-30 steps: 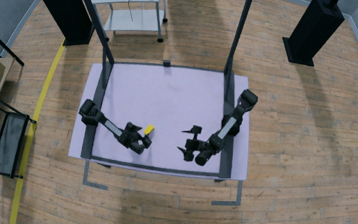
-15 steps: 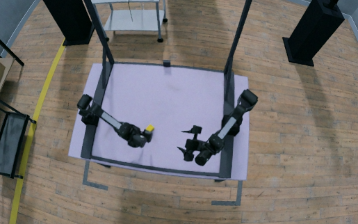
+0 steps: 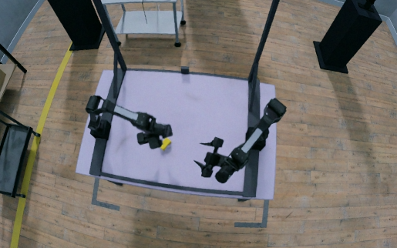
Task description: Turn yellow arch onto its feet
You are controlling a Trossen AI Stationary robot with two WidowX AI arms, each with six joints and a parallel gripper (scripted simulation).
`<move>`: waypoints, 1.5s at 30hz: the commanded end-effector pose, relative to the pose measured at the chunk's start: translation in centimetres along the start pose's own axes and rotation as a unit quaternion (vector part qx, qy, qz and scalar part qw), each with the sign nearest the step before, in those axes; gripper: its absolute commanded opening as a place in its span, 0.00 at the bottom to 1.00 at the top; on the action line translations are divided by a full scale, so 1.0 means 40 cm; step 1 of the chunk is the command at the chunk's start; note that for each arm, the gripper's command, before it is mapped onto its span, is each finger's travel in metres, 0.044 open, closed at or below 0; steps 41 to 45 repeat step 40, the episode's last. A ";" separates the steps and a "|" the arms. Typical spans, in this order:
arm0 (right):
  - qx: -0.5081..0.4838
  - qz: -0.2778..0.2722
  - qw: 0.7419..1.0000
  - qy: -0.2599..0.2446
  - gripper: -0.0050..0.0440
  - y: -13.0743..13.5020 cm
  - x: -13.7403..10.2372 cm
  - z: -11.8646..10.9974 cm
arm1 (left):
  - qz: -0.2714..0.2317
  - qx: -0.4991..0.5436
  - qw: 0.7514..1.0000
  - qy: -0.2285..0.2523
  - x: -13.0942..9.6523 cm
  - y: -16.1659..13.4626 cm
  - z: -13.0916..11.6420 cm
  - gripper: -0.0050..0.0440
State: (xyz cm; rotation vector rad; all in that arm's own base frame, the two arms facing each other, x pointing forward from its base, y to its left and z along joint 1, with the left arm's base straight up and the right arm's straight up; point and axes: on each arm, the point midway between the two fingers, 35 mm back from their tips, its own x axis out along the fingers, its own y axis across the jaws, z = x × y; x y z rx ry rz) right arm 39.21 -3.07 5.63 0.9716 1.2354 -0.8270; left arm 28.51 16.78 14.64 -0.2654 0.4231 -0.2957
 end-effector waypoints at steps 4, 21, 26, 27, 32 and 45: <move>-0.145 -0.017 0.982 -0.117 0.65 0.027 -0.052 -0.036 | -0.016 0.044 0.999 -0.020 -0.004 -0.023 0.064 0.92; -0.174 -0.025 0.975 -0.140 0.65 0.031 -0.056 -0.042 | -0.018 0.092 0.996 -0.008 -0.004 -0.044 0.103 0.92; -0.173 -0.026 0.975 -0.137 0.65 0.034 -0.050 -0.041 | -0.020 0.091 0.996 -0.007 -0.002 -0.043 0.100 0.92; -0.173 -0.026 0.975 -0.137 0.65 0.034 -0.050 -0.041 | -0.020 0.089 0.996 -0.006 -0.002 -0.044 0.096 0.92; -0.173 -0.026 0.975 -0.137 0.65 0.034 -0.050 -0.041 | -0.020 0.085 0.996 -0.006 -0.002 -0.042 0.092 0.92; -0.173 -0.026 0.975 -0.137 0.65 0.034 -0.050 -0.041 | -0.020 0.085 0.996 -0.006 -0.002 -0.042 0.092 0.92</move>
